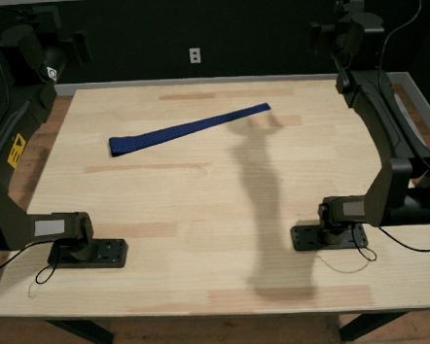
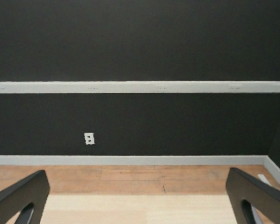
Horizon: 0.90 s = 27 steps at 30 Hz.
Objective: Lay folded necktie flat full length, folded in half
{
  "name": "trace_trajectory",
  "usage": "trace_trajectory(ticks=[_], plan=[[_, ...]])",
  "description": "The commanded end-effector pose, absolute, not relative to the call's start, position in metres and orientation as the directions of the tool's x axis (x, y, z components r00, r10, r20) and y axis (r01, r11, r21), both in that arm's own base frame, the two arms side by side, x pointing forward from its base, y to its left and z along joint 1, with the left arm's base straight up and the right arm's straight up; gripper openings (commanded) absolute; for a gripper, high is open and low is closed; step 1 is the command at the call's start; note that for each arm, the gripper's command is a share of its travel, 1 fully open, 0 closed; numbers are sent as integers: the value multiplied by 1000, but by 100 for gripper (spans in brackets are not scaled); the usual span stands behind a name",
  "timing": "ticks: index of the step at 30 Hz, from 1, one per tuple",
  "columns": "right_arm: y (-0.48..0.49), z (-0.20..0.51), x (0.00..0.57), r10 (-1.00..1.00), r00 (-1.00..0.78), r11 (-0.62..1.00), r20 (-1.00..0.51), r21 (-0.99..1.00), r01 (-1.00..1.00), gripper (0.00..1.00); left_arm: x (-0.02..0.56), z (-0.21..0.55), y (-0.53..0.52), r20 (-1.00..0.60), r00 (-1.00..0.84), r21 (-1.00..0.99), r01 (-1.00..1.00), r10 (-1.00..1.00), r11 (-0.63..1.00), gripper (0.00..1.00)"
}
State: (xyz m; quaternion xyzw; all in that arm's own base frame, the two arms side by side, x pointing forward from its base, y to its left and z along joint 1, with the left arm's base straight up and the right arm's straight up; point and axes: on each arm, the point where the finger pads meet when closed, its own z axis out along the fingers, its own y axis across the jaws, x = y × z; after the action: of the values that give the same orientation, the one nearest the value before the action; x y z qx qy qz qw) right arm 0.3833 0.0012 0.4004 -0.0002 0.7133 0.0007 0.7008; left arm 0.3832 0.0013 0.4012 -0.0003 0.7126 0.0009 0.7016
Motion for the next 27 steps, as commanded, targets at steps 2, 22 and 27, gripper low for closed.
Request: trace_trajectory(ticks=[2,22,27], plan=[[1,407,382,0,0,1000,-1000,0,0,100,382,407,1,-1000,0,0,0,0,1000,100],[5,397,384,-2,-25,1000,-1000,-2,-7,95,383,401,1,-1000,-16,1,-2,1,1000,100],[14,389,386,-10,-46,1000,-999,-9,-23,89,383,401,1,-1000,-16,1,-2,1,1000,100]])
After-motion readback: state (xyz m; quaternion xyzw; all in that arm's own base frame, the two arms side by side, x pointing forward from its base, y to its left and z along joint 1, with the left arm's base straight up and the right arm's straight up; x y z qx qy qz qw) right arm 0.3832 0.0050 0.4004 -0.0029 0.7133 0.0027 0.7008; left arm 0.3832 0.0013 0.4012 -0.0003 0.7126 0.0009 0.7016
